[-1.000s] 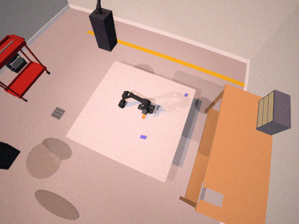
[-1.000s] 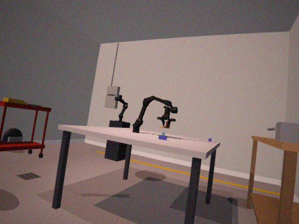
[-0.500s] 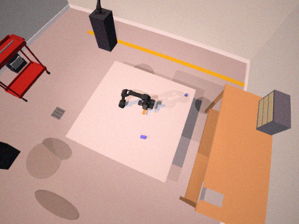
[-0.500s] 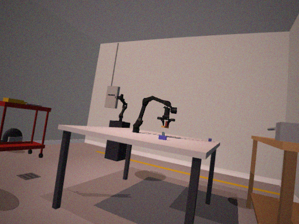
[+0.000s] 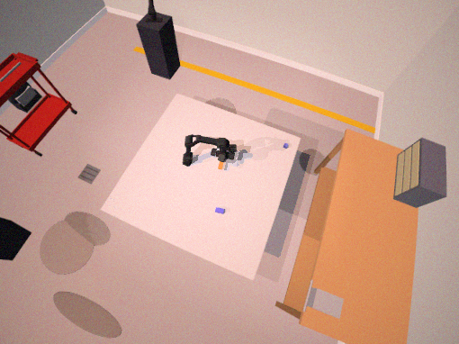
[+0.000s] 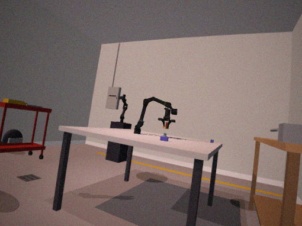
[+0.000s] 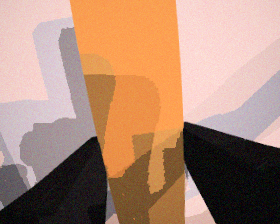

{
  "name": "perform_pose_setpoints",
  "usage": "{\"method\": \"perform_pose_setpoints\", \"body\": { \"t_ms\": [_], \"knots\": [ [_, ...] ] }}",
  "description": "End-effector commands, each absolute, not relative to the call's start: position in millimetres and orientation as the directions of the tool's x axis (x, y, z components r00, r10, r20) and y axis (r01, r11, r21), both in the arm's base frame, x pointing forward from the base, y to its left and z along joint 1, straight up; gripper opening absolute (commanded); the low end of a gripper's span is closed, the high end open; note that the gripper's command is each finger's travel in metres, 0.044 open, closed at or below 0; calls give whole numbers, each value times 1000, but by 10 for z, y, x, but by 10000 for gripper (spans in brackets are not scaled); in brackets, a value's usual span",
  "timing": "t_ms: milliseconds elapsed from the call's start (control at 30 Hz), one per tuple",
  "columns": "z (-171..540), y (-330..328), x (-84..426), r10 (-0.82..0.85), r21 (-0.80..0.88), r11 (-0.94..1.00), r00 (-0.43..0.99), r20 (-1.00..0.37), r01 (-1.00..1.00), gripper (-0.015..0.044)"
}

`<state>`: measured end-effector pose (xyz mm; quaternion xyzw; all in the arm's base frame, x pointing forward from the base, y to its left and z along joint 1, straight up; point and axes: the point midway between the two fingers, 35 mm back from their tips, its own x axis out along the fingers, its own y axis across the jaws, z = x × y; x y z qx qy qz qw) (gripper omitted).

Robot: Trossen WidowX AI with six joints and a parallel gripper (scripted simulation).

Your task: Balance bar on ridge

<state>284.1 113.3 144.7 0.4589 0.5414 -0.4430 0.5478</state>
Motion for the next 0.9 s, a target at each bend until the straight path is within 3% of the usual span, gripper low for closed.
{"method": "perform_pose_setpoints", "body": {
  "t_ms": [0,867],
  "knots": [
    [1447,1250,2758,11,26,203,24,-1000,979,0],
    [1082,1280,2766,11,26,206,24,-1000,978,0]
  ]
}}
